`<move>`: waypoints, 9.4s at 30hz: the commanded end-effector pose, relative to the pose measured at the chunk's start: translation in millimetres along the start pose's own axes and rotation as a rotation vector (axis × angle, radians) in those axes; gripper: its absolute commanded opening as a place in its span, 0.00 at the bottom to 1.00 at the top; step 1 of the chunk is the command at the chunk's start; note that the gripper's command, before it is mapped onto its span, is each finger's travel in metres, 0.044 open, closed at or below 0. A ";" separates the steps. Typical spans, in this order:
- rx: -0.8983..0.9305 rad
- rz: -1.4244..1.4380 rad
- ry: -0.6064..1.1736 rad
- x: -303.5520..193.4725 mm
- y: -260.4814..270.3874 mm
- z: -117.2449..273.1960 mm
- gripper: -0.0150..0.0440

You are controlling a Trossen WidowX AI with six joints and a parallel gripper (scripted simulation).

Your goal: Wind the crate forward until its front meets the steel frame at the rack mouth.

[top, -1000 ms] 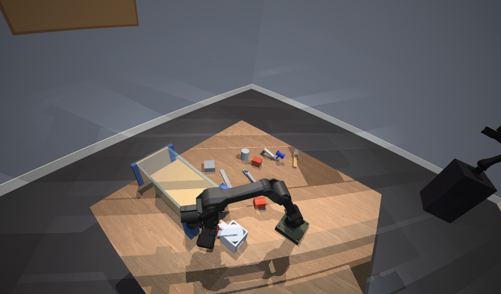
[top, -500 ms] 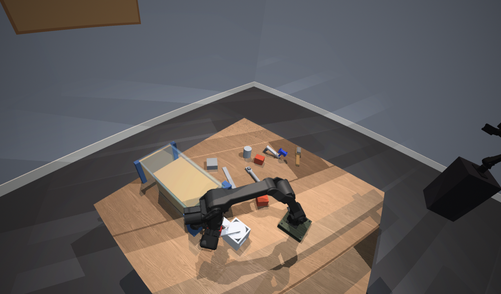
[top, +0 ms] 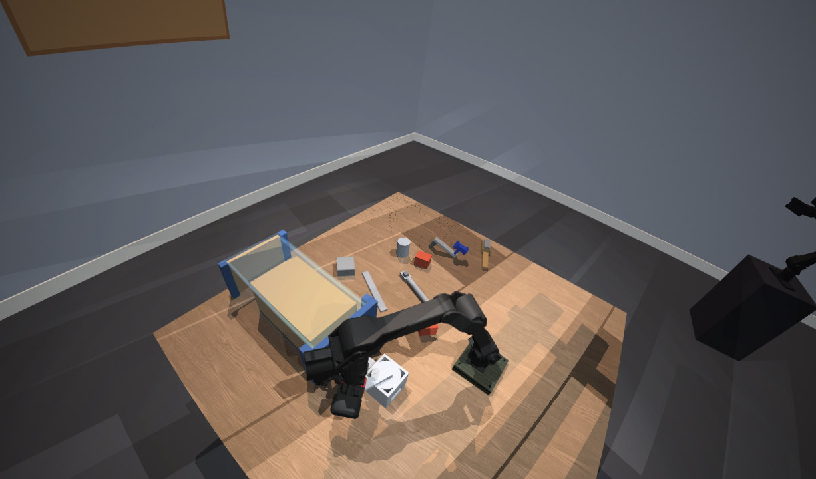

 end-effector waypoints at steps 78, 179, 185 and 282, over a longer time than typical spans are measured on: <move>0.014 0.014 0.036 -106.4 16.1 1.1 0.25; 0.003 0.013 0.041 -158.4 -106.0 0.7 0.25; 0.003 0.013 0.040 -155.6 -113.3 0.5 0.25; -0.003 0.013 0.032 -56.1 -173.8 -2.4 0.25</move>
Point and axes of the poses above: the point midway between the two fingers, 35 mm back from their tips, its own z axis back along the fingers, its own y axis across the jaws, x = y × z, the point moved 10 cm from there along z, back along the fingers, and after that the axes turned 6 degrees about -z, right-handed, at the moved point
